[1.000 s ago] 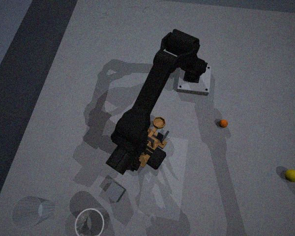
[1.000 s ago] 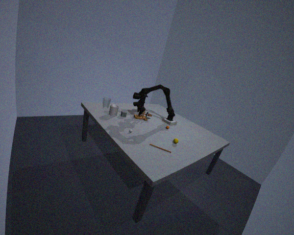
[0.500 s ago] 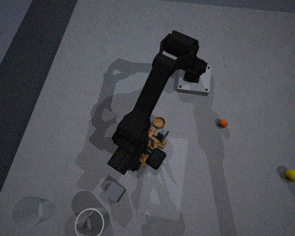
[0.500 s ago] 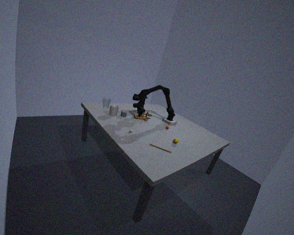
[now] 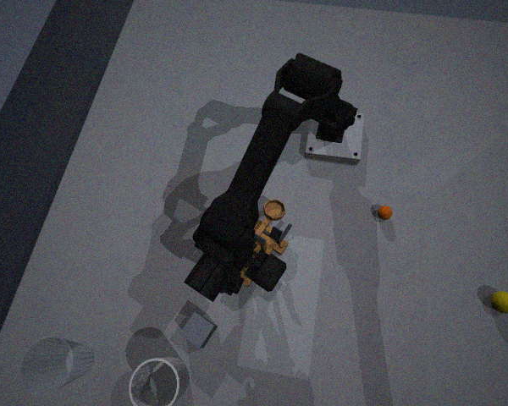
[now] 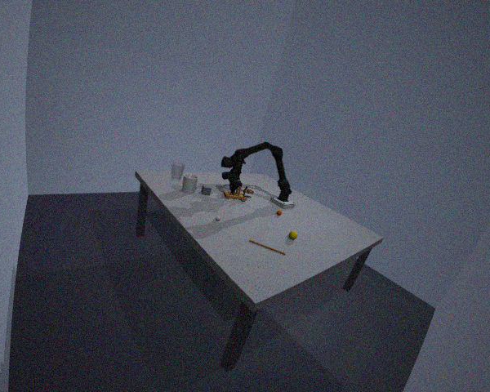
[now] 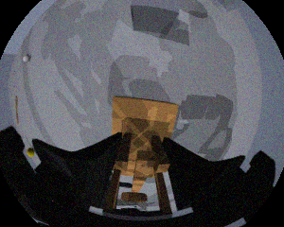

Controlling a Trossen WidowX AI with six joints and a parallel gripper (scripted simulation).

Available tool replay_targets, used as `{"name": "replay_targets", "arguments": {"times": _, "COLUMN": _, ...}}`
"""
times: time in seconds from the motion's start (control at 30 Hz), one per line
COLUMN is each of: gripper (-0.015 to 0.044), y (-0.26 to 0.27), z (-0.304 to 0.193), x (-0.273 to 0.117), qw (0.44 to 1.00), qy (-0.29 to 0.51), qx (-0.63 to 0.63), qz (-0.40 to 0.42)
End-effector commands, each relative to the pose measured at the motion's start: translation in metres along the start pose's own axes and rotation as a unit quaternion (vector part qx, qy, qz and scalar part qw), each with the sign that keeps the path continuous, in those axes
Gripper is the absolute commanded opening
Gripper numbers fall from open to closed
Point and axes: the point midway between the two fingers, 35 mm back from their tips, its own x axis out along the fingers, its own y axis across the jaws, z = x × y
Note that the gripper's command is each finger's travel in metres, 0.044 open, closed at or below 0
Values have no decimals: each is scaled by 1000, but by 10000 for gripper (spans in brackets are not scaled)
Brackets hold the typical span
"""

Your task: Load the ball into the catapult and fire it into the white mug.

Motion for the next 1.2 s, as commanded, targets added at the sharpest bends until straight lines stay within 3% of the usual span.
{"name": "replay_targets", "arguments": {"times": 0.0, "gripper": 6, "y": 0, "z": 2, "x": -35, "qw": 1000, "qy": -5, "qx": 0, "qz": 0}}
{"name": "replay_targets", "arguments": {"times": 0.23, "gripper": 0, "y": 1, "z": 2, "x": -43, "qw": 1000, "qy": -3, "qx": -2, "qz": 1}}
{"name": "replay_targets", "arguments": {"times": 1.17, "gripper": 0, "y": 1, "z": 2, "x": 2, "qw": 1000, "qy": -2, "qx": -4, "qz": 1}}
